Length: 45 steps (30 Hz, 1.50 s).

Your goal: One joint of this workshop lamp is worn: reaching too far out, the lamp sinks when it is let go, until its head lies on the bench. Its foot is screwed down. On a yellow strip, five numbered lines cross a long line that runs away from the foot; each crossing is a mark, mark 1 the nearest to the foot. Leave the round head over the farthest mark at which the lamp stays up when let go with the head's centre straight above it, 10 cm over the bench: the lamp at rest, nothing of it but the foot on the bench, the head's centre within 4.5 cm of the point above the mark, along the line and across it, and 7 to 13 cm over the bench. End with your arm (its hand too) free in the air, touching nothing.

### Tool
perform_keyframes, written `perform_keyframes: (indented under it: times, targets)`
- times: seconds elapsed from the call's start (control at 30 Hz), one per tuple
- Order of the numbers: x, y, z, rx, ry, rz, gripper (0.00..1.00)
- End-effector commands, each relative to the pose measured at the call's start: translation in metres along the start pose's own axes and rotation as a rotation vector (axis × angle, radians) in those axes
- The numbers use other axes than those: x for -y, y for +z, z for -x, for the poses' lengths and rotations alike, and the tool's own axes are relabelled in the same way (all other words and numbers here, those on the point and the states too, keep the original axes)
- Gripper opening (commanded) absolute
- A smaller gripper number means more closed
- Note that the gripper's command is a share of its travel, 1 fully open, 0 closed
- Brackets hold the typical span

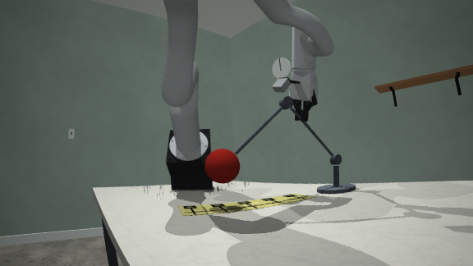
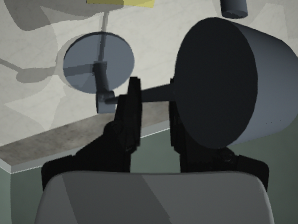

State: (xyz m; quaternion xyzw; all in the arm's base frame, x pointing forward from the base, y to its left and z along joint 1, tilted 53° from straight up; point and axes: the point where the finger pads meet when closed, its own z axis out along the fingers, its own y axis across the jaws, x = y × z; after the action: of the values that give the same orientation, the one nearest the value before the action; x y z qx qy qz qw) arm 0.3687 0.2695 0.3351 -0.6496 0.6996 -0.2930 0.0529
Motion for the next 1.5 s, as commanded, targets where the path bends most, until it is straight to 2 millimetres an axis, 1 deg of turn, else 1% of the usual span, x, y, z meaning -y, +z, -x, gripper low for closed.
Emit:
perform_keyframes:
  times: [0.0,0.9,1.47]
  targets:
    - [0.000,-0.001,0.001,-0.033,0.126,-0.162,0.00]
    - [0.000,-0.002,0.003,-0.037,0.122,-0.163,0.00]
    - [0.000,-0.010,0.014,-0.036,0.123,-0.163,0.00]
